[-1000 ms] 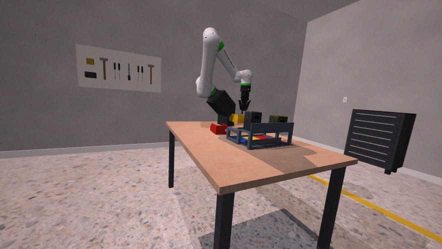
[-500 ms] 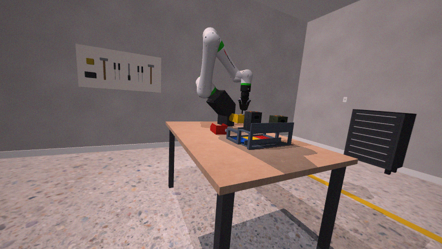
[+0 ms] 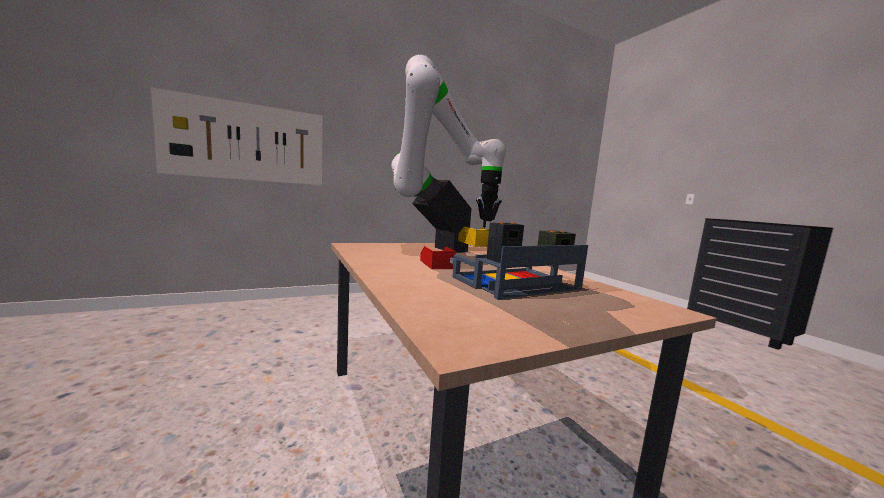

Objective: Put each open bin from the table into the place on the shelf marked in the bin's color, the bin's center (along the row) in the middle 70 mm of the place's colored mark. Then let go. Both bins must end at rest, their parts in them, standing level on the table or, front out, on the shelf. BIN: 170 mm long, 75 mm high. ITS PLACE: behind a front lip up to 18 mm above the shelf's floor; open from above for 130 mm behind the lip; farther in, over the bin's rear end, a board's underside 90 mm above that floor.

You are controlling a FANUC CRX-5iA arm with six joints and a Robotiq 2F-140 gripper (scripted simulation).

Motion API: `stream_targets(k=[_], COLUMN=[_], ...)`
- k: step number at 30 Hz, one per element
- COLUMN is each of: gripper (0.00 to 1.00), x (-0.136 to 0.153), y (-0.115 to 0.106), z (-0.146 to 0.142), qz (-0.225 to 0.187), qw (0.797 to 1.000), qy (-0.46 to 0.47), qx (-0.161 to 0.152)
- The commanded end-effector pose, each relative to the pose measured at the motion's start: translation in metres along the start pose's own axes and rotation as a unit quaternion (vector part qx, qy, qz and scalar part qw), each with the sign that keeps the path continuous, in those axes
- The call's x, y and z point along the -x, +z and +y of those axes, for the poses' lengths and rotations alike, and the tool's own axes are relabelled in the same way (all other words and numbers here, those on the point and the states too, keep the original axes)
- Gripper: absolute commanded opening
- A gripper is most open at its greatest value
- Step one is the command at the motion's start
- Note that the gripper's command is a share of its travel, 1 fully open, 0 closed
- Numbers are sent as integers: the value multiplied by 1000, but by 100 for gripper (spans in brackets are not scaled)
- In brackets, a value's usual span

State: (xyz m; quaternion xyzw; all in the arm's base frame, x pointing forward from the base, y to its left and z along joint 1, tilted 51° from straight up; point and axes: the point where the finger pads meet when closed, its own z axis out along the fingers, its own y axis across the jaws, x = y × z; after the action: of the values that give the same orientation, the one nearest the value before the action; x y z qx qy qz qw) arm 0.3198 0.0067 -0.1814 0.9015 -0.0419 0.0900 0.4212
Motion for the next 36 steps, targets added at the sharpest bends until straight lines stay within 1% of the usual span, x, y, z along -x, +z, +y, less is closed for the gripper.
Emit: stream_targets(k=[1, 15, 26, 28, 36], gripper=[0, 0, 0, 0, 0], x=[0, -10, -37, -37, -63], y=[0, 0, 0, 0, 0], z=[0, 6, 22, 22, 37], qz=[0, 0, 0, 0, 0], qw=[1000, 1000, 1000, 1000, 1000], qy=[0, -5, -19, -19, -32], qx=[0, 0, 0, 0, 0])
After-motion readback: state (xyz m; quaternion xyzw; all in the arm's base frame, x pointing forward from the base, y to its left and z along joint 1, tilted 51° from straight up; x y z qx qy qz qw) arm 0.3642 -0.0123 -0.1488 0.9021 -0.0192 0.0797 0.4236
